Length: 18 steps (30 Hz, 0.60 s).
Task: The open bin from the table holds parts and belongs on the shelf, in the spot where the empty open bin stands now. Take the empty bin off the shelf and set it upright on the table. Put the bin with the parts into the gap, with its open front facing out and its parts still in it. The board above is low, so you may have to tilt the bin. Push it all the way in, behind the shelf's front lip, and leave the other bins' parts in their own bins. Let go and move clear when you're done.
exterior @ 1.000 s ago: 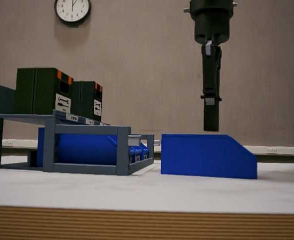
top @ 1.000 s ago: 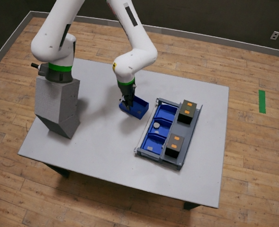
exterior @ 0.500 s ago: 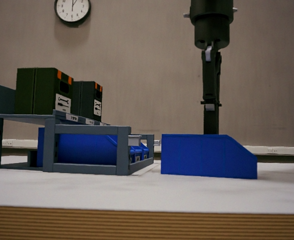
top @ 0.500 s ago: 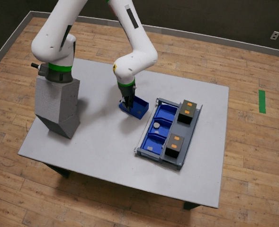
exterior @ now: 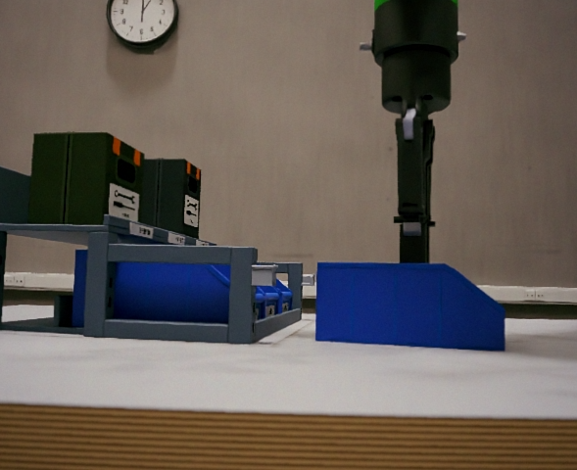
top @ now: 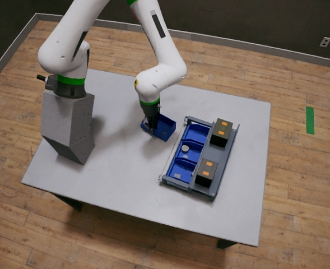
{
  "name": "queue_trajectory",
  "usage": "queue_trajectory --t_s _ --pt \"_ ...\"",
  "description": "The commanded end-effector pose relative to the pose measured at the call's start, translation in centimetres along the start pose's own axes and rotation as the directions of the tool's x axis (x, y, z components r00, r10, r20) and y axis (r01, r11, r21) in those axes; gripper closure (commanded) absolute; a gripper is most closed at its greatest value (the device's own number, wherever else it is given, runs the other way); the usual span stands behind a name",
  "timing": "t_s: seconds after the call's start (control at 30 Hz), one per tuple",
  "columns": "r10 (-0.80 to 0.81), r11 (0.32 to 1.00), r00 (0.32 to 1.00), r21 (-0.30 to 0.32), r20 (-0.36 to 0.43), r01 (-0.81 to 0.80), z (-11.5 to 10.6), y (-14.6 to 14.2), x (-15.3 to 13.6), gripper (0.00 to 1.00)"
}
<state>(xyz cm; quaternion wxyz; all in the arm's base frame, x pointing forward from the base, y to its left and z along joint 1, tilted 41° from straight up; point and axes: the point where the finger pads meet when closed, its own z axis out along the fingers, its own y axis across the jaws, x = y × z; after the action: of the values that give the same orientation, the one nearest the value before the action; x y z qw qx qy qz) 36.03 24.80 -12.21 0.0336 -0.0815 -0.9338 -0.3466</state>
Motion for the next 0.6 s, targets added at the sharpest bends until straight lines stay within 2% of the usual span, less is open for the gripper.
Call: queue_trajectory --t_s 0.0,0.57 --pt "0.000 1.000 1.000 0.000 0.001 0.000 0.28 0.00 -0.06 0.76" --pt "0.000 1.000 1.000 0.000 0.001 0.000 1.06 0.00 -0.06 0.76"
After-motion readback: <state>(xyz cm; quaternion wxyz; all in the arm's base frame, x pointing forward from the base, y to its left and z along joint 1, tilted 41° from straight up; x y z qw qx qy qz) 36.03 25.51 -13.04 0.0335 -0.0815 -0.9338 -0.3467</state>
